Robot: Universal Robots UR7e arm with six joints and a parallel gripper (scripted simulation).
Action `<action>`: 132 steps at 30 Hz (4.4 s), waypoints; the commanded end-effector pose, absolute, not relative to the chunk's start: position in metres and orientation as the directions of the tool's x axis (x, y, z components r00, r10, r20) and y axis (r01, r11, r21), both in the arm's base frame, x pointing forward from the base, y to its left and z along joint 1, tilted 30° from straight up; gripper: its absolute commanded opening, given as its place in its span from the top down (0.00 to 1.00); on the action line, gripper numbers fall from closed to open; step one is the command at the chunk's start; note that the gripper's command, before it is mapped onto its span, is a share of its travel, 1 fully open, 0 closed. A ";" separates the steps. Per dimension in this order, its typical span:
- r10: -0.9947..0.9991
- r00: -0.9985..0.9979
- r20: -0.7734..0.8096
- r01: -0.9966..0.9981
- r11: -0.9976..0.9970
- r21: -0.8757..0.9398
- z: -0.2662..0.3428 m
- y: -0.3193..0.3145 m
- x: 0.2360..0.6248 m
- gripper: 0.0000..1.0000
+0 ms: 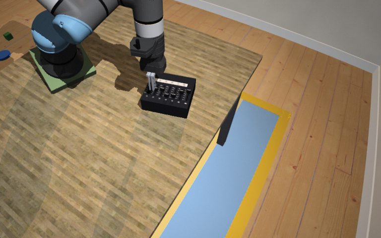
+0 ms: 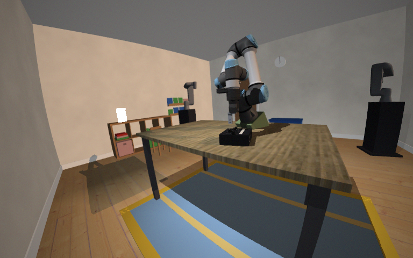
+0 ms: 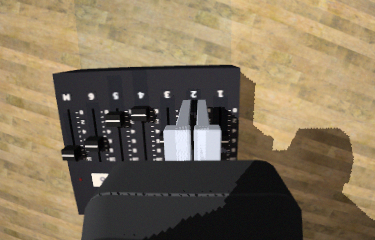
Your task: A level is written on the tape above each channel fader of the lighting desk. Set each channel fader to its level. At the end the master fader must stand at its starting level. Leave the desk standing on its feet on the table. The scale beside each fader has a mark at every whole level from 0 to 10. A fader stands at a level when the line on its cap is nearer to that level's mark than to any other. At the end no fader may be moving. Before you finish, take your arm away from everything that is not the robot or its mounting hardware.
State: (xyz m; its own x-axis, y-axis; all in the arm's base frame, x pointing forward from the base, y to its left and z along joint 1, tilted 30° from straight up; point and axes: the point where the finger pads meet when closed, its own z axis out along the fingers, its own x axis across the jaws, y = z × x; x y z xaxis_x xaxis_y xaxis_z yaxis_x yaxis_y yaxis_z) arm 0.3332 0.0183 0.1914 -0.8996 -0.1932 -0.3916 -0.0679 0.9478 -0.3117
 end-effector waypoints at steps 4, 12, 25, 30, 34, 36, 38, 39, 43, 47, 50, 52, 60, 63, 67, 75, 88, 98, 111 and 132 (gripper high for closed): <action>-0.193 -0.899 -0.392 -0.068 0.948 -0.312 0.187 0.017 0.336 1.00; -0.193 -0.899 -0.392 -0.068 0.948 -0.312 0.183 0.017 0.338 1.00; -0.193 -0.899 -0.392 -0.068 0.948 -0.312 0.179 0.016 0.340 1.00; -0.193 -0.899 -0.392 -0.068 0.948 -0.312 0.178 0.016 0.341 1.00; -0.193 -0.899 -0.392 -0.068 0.948 -0.312 0.178 0.016 0.341 1.00; -0.193 -0.899 -0.392 -0.068 0.948 -0.312 0.178 0.016 0.341 1.00; -0.193 -0.899 -0.392 -0.068 0.948 -0.312 0.178 0.016 0.341 1.00; -0.193 -0.899 -0.392 -0.068 0.948 -0.312 0.178 0.016 0.341 1.00; -0.193 -0.899 -0.392 -0.068 0.948 -0.312 0.178 0.016 0.341 1.00; -0.193 -0.899 -0.392 -0.068 0.948 -0.312 0.178 0.016 0.341 1.00; -0.193 -0.899 -0.392 -0.068 0.948 -0.312 0.178 0.016 0.341 1.00; -0.193 -0.899 -0.392 -0.068 0.948 -0.312 0.178 0.016 0.341 1.00; -0.193 -0.899 -0.392 -0.068 0.948 -0.312 0.178 0.016 0.341 1.00; -0.193 -0.899 -0.392 -0.068 0.948 -0.312 0.178 0.016 0.341 1.00; -0.193 -0.899 -0.392 -0.068 0.948 -0.312 0.178 0.016 0.341 1.00; -0.193 -0.899 -0.392 -0.068 0.948 -0.312 0.178 0.016 0.341 1.00; -0.193 -0.899 -0.392 -0.068 0.948 -0.312 0.172 0.014 0.344 1.00; -0.193 -0.899 -0.392 -0.068 0.948 -0.312 0.168 0.013 0.346 1.00; -0.193 -0.899 -0.392 -0.068 0.948 -0.312 0.168 0.013 0.346 1.00; -0.193 -0.899 -0.392 -0.068 0.948 -0.312 0.167 0.015 0.346 1.00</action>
